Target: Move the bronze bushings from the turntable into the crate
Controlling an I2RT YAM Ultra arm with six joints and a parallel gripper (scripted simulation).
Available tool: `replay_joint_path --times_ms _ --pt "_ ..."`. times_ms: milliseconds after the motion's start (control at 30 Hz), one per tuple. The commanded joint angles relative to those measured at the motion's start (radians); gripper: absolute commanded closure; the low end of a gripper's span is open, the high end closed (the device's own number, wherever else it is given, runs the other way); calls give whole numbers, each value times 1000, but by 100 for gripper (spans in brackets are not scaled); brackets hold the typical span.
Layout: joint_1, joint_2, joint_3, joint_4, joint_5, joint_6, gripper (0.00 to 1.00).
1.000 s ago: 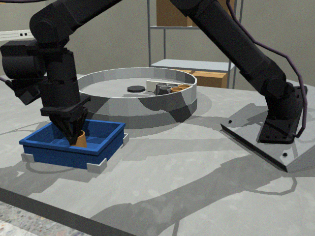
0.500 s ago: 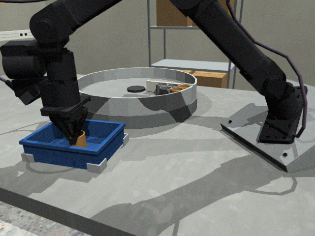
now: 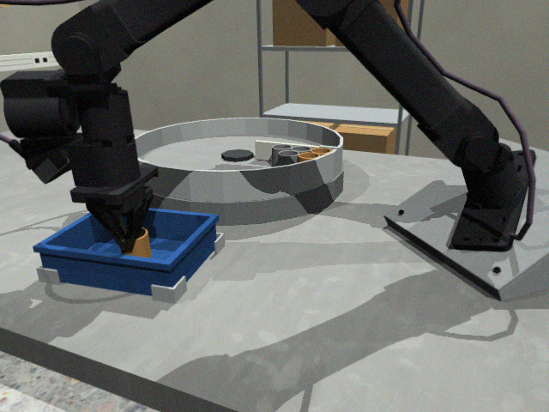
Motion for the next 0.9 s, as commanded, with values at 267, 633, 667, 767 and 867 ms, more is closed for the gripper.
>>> replay_joint_path --times_ms 267,633,667,767,867 --pt "-1 -21 27 -5 11 5 100" --pt "-1 -10 34 -9 11 5 100" --pt "-1 -10 34 -9 11 5 100" --pt "-1 -10 34 -9 11 5 100" --pt "-1 -10 34 -9 11 5 100"
